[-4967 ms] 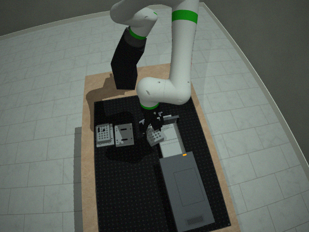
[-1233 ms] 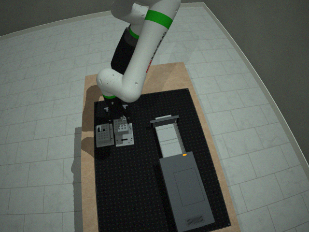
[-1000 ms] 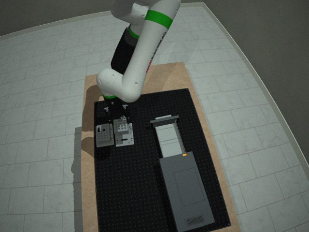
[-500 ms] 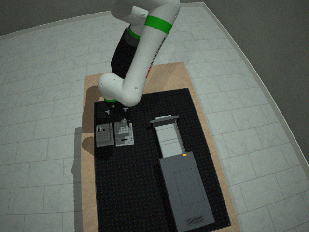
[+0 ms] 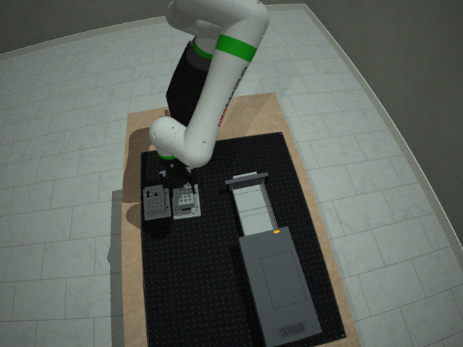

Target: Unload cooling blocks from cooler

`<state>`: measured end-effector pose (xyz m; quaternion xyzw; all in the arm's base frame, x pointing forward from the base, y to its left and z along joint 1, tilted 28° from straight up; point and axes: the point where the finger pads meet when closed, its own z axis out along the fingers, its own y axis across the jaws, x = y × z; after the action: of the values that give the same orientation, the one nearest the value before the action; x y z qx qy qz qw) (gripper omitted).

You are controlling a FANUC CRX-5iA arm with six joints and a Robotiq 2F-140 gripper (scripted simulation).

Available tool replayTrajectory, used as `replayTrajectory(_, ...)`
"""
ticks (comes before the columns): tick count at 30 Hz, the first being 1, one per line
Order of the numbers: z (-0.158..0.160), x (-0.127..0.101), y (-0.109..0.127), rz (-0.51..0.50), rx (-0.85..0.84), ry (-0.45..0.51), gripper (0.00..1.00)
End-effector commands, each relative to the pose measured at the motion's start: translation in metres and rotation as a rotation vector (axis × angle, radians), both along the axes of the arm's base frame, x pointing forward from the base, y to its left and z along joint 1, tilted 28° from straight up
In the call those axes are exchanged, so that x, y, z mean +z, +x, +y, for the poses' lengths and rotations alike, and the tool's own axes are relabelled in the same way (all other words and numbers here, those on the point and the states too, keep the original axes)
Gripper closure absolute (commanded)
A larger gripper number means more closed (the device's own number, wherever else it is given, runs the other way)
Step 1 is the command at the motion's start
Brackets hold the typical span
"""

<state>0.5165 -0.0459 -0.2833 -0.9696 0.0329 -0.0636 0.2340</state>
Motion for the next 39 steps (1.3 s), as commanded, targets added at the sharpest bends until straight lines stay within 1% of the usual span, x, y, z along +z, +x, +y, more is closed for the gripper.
replayTrajectory(1, 0.002, -0.005, 0.002, -0.002, 0.000, -0.001, 0.90)
replayTrajectory(9, 0.006, -0.012, 0.003, -0.001, 0.000, -0.001, 0.90)
replayTrajectory(26, 0.009, -0.019, 0.004, -0.002, 0.000, -0.001, 0.90)
replayTrajectory(31, 0.010, -0.020, 0.004, -0.002, 0.000, -0.001, 0.90)
replayTrajectory(39, 0.006, -0.013, 0.003, -0.001, -0.001, -0.001, 0.90)
